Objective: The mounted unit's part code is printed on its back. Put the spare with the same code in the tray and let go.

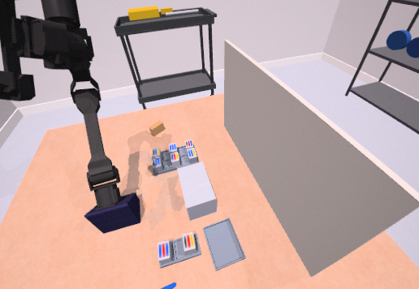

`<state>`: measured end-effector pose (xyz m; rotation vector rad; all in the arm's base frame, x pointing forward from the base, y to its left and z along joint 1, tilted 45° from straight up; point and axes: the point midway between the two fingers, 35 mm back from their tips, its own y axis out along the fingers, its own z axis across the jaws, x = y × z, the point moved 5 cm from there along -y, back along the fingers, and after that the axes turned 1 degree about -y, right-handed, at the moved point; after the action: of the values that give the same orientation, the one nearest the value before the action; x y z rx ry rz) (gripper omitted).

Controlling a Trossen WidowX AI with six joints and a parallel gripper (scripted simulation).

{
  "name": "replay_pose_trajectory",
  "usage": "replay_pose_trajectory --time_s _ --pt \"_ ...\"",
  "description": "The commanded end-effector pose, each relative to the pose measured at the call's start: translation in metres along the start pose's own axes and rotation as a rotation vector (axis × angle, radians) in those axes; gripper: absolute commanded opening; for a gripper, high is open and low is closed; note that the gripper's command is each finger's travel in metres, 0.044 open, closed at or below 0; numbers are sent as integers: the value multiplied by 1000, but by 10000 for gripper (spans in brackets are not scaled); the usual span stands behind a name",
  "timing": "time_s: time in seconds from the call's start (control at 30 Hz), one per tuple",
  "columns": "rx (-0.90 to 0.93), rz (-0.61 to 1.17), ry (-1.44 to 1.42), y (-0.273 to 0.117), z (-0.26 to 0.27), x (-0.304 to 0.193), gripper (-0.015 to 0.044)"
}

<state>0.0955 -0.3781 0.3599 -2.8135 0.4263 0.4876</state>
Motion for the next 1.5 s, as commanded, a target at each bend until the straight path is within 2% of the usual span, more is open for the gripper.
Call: replay_pose_trajectory --time_s 0.0,0.17,0.37,0.57,0.77,1.0,1.2,1.47 --pt "41 -126 -21 0 7 35 440" --pt "144 -360 -41 -14 24 94 440" --pt "348 -644 -68 -50 57 166 440" --pt "624 -862 -90 -99 94 220 440" --pt "984 -984 -128 -159 134 256 440" --pt "1488 -938 -196 -238 178 274 440" --pt "1945 -669 -269 -311 207 273 440" --pt "1991 -625 -277 -319 210 273 440"
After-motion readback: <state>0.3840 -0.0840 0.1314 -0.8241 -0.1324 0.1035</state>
